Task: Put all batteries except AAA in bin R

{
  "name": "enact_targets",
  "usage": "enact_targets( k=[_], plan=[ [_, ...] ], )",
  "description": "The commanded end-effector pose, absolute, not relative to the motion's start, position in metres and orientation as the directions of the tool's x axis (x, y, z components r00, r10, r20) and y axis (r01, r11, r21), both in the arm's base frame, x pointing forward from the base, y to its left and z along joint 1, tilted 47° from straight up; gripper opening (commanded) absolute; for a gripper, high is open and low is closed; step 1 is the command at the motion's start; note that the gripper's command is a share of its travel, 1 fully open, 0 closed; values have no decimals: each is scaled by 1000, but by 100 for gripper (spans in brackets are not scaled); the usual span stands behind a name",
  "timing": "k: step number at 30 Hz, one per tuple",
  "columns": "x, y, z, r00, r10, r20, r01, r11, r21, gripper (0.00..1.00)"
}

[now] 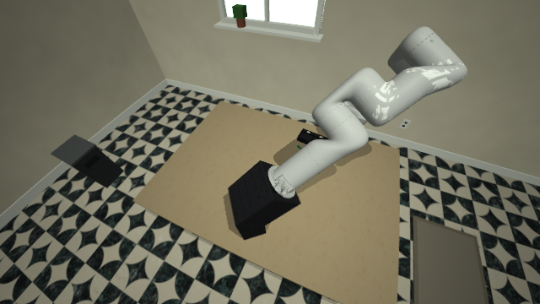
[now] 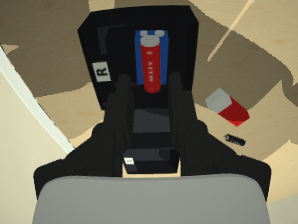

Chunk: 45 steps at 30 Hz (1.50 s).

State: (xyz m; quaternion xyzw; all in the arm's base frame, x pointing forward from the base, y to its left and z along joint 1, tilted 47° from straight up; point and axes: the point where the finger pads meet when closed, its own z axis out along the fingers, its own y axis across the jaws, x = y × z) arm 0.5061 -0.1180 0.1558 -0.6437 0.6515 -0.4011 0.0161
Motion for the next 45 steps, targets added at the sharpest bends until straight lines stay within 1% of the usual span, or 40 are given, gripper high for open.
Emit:
enact_targets(
  k=[1, 5, 6, 45],
  plan=[
    [504, -116, 159, -171, -852, 495, -826, -151, -543, 28],
    [504, -116, 159, -171, -852, 495, -826, -151, -543, 28],
    [502, -114, 162, -171, -852, 495, -826, -151, -543, 100],
    [430, -47, 253, -171, -852, 495, -826, -150, -544, 100]
  ],
)
